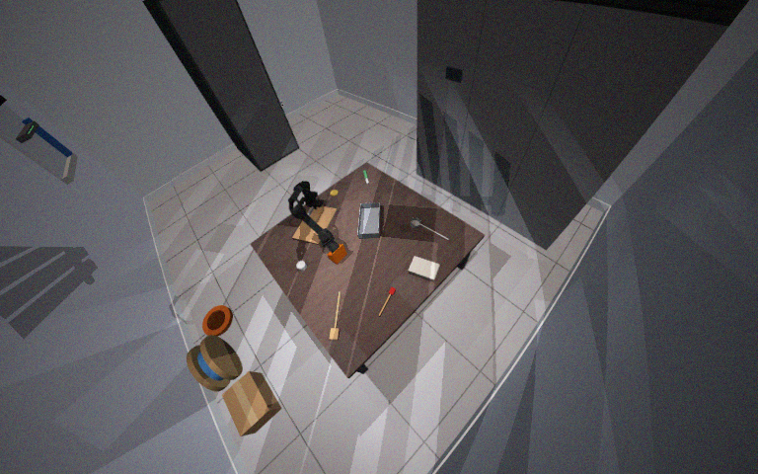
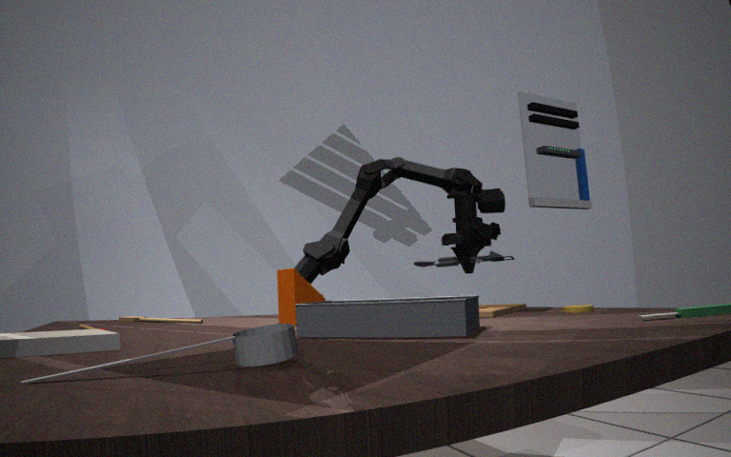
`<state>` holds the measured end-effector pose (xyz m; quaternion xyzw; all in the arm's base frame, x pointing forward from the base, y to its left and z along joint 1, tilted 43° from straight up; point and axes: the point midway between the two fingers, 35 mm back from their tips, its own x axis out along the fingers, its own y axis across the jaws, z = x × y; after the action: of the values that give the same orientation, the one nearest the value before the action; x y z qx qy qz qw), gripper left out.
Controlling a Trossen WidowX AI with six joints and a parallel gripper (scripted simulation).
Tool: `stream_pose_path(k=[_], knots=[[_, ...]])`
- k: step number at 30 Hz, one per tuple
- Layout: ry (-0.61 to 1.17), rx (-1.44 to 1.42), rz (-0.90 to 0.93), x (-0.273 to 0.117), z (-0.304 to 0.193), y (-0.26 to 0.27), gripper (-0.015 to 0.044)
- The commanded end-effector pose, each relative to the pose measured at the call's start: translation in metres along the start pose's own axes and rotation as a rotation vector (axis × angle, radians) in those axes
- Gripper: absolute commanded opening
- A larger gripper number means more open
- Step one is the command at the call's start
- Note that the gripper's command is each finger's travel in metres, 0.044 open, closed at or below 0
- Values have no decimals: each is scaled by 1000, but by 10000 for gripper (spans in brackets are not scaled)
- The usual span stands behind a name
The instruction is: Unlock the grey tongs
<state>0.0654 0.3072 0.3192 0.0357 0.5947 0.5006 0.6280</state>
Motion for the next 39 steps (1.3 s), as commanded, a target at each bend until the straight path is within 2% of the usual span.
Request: stream_pose_path(k=[1, 39], knots=[[0, 4, -3, 6, 0, -1, -150], [-3, 7, 2, 61, -6, 0, -150]])
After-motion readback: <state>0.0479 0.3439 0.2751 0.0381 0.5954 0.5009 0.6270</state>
